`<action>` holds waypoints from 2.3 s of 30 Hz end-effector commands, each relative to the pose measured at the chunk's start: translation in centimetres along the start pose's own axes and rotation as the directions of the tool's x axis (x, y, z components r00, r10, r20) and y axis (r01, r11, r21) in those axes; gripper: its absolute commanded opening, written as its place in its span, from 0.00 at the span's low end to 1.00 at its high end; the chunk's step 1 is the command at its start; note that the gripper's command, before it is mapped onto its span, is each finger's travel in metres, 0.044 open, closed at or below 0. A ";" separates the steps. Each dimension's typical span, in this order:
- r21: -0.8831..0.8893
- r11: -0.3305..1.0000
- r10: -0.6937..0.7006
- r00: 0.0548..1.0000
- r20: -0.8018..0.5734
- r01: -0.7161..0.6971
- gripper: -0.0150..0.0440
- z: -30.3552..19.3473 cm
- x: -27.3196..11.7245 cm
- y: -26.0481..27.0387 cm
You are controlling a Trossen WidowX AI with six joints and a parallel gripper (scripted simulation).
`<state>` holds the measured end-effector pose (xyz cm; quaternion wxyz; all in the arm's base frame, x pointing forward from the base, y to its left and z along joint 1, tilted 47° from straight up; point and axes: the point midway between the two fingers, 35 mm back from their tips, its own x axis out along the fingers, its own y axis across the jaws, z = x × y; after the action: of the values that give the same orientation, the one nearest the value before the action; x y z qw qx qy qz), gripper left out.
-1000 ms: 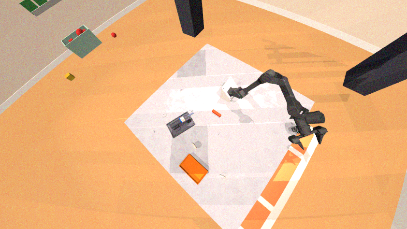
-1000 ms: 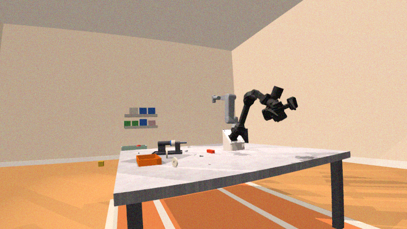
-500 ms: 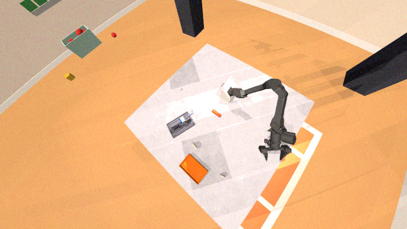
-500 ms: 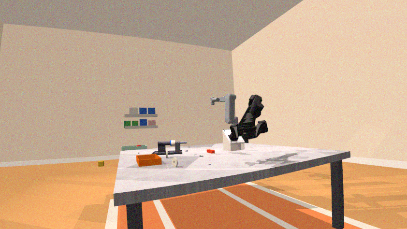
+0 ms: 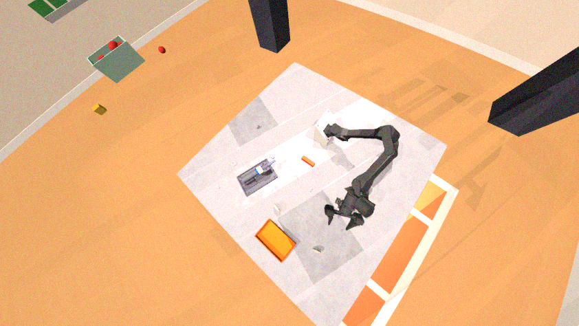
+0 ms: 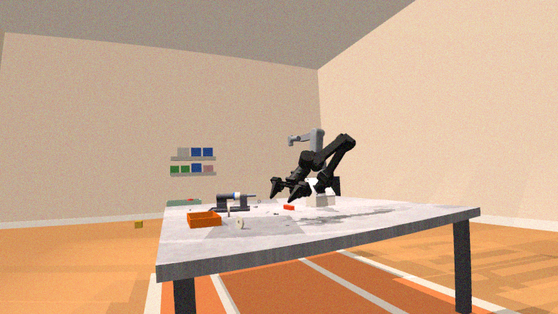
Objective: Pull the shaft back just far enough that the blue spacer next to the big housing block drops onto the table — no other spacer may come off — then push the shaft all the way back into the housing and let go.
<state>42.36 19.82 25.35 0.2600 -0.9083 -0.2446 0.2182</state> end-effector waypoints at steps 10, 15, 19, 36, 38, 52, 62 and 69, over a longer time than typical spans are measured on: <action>0.099 0.956 0.260 0.955 0.144 -0.275 1.00 4.9 -1.8 21.7; 0.173 0.918 0.322 0.926 0.197 -0.357 1.00 8.0 -5.0 28.9; 0.248 0.878 0.355 0.905 0.236 -0.409 1.00 11.0 -8.4 33.7; 0.485 0.739 0.376 0.884 0.279 -0.467 1.00 20.0 -17.5 40.9; 0.485 0.739 0.376 0.884 0.279 -0.467 1.00 20.1 -17.5 41.0; 0.485 0.739 0.376 0.884 0.279 -0.467 1.00 20.1 -17.5 41.0; 0.485 0.739 0.376 0.884 0.279 -0.467 1.00 20.1 -17.5 41.0; 0.485 0.739 0.376 0.884 0.279 -0.467 1.00 20.1 -17.5 41.0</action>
<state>31.69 -13.21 -9.12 0.4282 -0.8075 0.0221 0.4052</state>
